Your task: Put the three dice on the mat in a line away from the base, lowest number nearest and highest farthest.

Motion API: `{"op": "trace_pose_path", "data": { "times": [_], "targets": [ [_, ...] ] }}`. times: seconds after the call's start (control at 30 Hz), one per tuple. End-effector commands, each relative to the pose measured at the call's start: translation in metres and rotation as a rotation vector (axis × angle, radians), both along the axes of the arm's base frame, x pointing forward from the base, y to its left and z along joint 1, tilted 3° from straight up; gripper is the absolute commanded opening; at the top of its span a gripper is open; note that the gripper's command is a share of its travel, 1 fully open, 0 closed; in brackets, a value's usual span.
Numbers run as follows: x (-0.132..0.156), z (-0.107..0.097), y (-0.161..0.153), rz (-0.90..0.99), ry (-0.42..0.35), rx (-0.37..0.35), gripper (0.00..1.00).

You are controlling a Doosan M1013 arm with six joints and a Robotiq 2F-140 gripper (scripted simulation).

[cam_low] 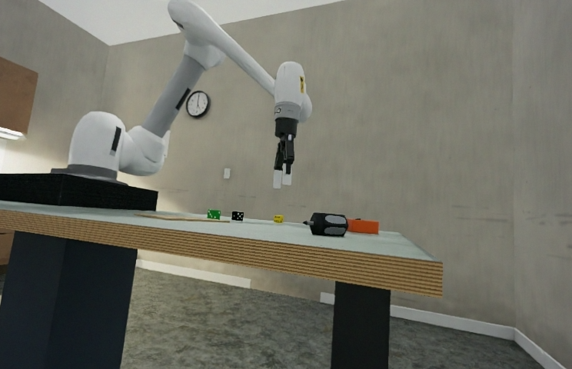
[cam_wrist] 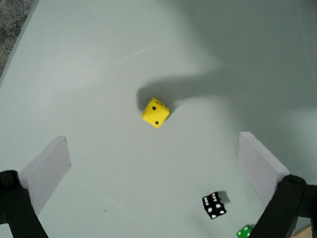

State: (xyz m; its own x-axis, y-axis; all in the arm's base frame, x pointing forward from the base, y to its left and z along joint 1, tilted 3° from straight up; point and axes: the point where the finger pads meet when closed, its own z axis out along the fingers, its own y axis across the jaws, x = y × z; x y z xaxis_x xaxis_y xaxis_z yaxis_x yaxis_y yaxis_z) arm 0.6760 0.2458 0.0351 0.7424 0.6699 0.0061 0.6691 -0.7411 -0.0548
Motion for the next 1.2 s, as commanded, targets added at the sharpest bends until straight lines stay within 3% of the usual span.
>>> {"op": "trace_pose_path", "data": {
  "times": [0.0,0.4,0.6,0.63,1.17],
  "targets": [
    [0.000,-0.002,0.000,-0.157,0.003,-0.015,1.00],
    [0.000,-0.011,0.000,-0.561,0.019,-0.027,1.00],
    [0.000,-0.013,0.000,-0.636,0.022,-0.029,1.00],
    [0.000,-0.013,0.000,-0.636,0.022,-0.029,0.32],
    [0.000,-0.013,0.000,-0.636,0.022,-0.029,0.32]
  ]
}}
